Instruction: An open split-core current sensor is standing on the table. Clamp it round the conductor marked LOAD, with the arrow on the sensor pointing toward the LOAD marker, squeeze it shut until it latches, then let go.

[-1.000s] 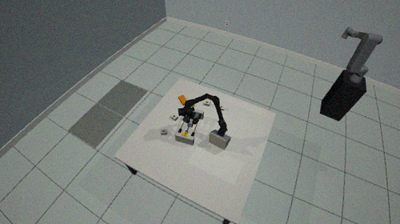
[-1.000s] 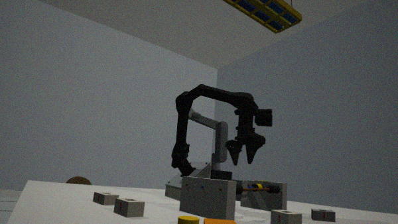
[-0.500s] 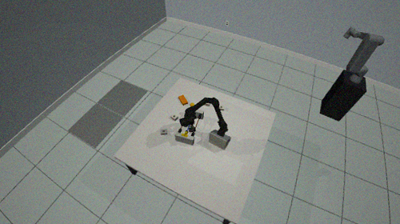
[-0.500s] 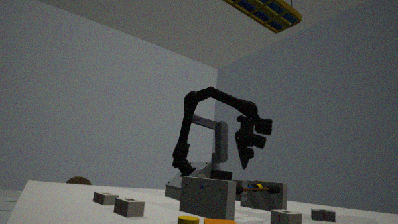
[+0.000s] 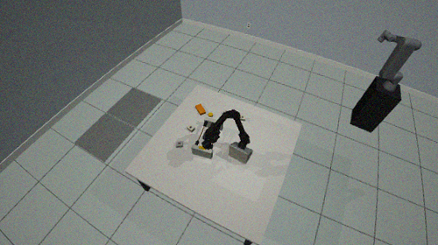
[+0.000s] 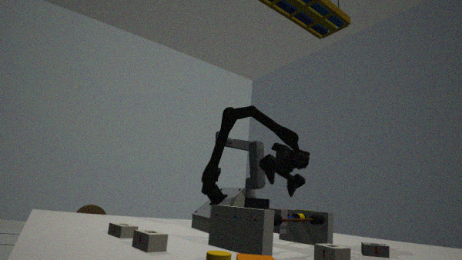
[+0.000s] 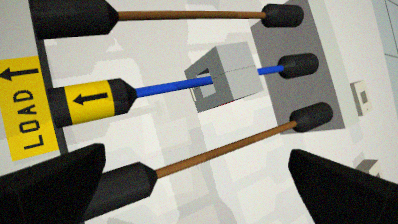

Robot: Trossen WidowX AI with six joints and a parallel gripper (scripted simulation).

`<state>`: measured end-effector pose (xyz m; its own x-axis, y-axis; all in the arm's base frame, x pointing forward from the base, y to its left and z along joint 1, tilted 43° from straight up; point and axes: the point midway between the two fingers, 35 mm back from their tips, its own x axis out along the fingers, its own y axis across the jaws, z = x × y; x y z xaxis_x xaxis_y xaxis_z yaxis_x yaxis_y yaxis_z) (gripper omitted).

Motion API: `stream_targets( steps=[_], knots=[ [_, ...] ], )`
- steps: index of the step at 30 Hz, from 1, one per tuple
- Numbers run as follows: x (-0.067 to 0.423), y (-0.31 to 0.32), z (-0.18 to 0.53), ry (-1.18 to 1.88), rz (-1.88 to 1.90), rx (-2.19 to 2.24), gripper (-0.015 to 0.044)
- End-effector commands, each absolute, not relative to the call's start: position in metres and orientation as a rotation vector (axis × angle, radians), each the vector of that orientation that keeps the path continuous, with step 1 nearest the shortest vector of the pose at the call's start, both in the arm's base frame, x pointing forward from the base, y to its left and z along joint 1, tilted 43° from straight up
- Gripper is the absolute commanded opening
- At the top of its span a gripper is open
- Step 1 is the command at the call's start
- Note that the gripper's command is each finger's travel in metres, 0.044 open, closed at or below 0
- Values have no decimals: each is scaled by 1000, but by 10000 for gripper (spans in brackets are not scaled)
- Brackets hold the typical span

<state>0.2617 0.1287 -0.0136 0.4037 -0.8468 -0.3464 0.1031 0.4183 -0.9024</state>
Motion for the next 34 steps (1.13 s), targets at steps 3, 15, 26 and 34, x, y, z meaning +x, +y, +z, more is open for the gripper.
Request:
stream_targets(
  steps=[3, 15, 26, 34],
  knots=[
    [228, 139, -25, 398, -805, -402, 440],
    [234, 140, -24, 465, -816, -462, 440],
    [234, 140, -24, 465, -816, -462, 440],
    [236, 138, -23, 561, -811, -587, 440]
  ],
)
